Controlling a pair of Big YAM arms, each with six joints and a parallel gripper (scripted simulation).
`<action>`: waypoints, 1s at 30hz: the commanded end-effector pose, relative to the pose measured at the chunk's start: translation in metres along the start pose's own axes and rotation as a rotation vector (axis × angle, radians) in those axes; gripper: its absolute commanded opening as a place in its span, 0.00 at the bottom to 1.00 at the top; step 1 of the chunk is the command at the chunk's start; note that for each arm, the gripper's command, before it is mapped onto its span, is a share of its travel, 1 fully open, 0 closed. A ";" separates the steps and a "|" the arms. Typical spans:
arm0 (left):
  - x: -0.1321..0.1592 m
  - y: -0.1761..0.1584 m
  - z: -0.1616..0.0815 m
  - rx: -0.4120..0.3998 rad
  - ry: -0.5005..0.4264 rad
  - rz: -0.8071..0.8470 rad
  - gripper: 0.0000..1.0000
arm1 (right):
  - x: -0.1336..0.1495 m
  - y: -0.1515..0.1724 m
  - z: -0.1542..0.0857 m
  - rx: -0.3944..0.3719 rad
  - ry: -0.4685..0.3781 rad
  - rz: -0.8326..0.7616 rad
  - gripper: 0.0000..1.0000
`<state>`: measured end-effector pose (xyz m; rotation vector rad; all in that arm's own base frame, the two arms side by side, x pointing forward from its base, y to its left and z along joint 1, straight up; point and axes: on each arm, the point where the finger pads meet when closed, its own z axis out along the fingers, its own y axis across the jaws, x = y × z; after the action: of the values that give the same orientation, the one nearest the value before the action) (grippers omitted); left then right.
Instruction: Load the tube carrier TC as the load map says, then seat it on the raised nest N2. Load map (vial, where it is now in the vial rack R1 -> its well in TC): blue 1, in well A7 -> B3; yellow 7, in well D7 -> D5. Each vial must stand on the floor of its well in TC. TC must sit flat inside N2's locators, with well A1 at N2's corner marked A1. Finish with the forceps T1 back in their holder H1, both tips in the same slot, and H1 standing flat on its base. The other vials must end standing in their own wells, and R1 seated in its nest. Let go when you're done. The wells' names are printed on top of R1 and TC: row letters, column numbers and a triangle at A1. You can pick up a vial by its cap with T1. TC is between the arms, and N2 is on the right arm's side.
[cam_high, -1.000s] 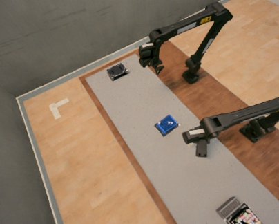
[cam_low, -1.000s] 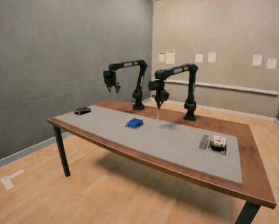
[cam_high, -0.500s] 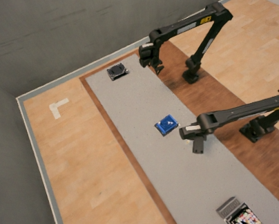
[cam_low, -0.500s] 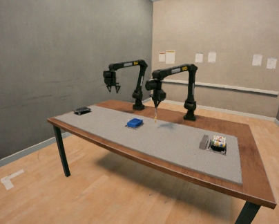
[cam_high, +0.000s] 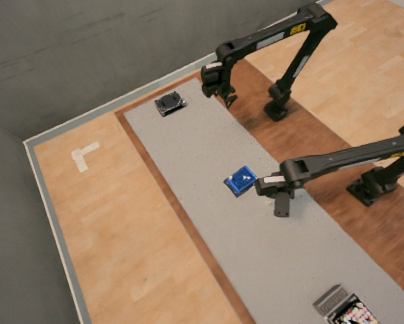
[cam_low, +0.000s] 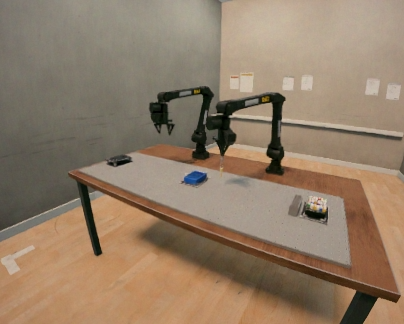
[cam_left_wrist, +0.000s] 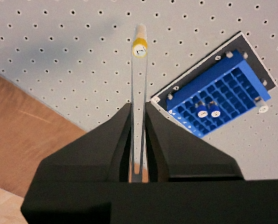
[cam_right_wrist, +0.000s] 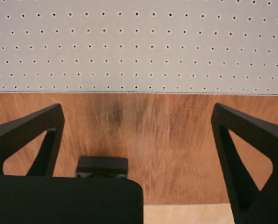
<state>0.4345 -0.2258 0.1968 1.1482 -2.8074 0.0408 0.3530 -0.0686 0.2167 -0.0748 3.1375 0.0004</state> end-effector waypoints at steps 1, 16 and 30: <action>0.008 -0.025 -0.019 0.040 -0.013 0.007 0.09 | -0.008 -0.001 -0.012 0.008 -0.032 0.013 1.00; 0.024 -0.040 -0.018 0.038 -0.010 0.007 0.09 | -0.008 -0.001 -0.012 0.008 -0.032 0.013 1.00; 0.039 -0.054 -0.017 0.036 -0.008 0.007 0.09 | -0.008 -0.001 -0.012 0.008 -0.032 0.013 1.00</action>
<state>0.4346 -0.2700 0.1966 1.1466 -2.8063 0.0386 0.3530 -0.0686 0.2167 -0.0748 3.1375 0.0004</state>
